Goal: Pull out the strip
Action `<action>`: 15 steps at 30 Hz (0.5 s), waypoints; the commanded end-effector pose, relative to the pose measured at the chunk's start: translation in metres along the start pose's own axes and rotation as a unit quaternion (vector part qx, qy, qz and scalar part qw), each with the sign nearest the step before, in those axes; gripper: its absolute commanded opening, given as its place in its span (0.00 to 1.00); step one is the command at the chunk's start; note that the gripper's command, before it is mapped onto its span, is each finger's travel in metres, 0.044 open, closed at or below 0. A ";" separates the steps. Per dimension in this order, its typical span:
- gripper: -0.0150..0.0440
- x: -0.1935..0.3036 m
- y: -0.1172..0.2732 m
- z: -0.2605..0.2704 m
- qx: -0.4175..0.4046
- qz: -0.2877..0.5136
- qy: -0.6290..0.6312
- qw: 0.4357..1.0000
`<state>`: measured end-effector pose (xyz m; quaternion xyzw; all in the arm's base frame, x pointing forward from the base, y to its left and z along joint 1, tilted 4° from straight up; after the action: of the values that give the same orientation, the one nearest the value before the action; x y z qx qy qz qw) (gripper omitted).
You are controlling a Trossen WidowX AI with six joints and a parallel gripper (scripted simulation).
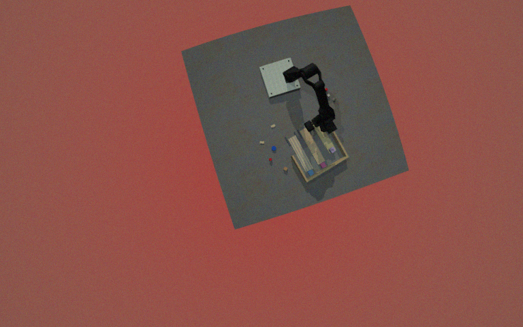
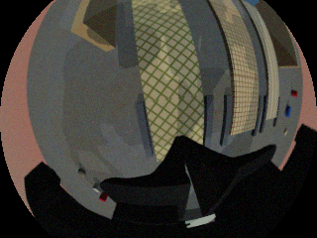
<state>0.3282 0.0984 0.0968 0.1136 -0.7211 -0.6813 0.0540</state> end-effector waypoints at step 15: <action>0.25 0.031 -0.004 0.000 -0.002 0.008 0.003 1.000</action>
<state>0.3067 0.0924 0.0948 0.1150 -0.7208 -0.6813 0.0544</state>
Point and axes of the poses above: the point midway between the two fingers, 35 mm back from their tips, its own y axis back along the fingers, its own z axis across the jaws, x = y × z, the point moved 8 cm from there along y, back along the fingers, and after that the axes turned 3 degrees about -y, right-handed, at the moved point
